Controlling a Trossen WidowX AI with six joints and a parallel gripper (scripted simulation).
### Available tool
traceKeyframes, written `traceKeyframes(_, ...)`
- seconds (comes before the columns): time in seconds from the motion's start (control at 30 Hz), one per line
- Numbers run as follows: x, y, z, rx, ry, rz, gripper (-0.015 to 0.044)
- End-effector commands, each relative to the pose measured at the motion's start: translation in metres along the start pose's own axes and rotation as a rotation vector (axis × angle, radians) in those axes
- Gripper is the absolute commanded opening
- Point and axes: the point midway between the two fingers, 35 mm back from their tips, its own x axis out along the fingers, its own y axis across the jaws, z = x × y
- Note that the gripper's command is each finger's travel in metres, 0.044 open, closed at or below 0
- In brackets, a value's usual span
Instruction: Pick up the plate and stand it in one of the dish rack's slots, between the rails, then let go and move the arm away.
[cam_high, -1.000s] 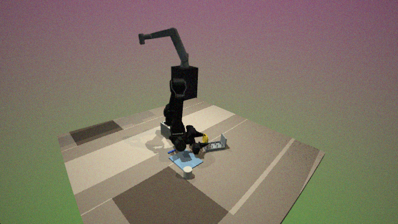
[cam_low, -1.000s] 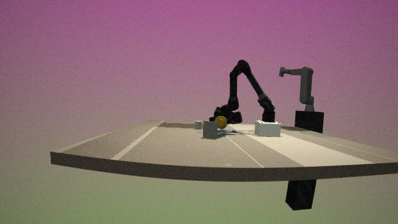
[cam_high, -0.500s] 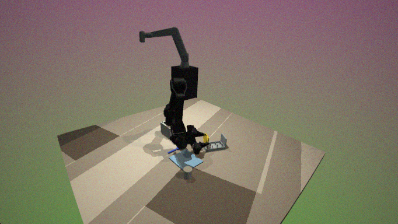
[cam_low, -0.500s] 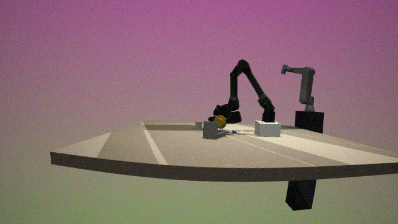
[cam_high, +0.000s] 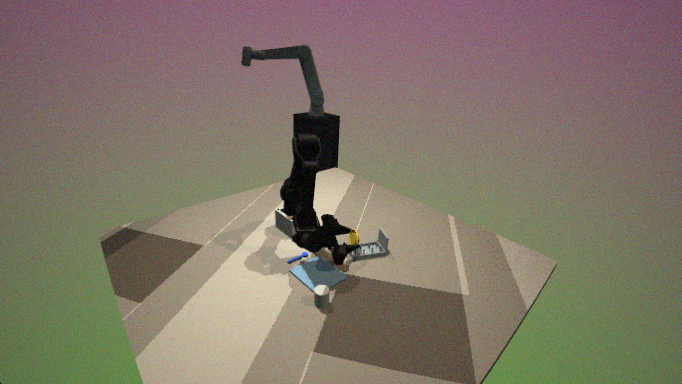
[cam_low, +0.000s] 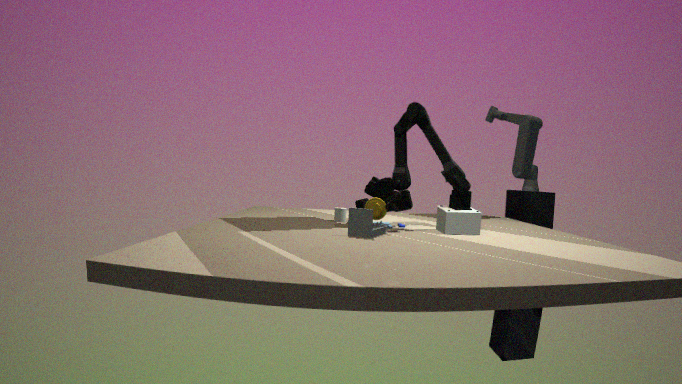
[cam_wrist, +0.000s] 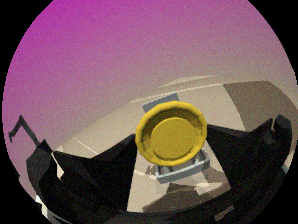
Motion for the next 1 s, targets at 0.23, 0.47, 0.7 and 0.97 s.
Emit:
traceKeyframes(0.23, 0.0154, 0.0001, 0.0, 0.001, -0.001, 0.0, 0.0)
traceKeyframes(0.47, 0.018, -0.0003, 0.0005, -0.004, -0.001, 0.004, 0.0)
traceKeyframes(0.7, 0.0186, -0.0003, 0.0006, -0.005, -0.001, 0.005, 0.0)
traceKeyframes(0.97, 0.0213, -0.0002, 0.0009, -0.011, -0.002, 0.008, 0.0)
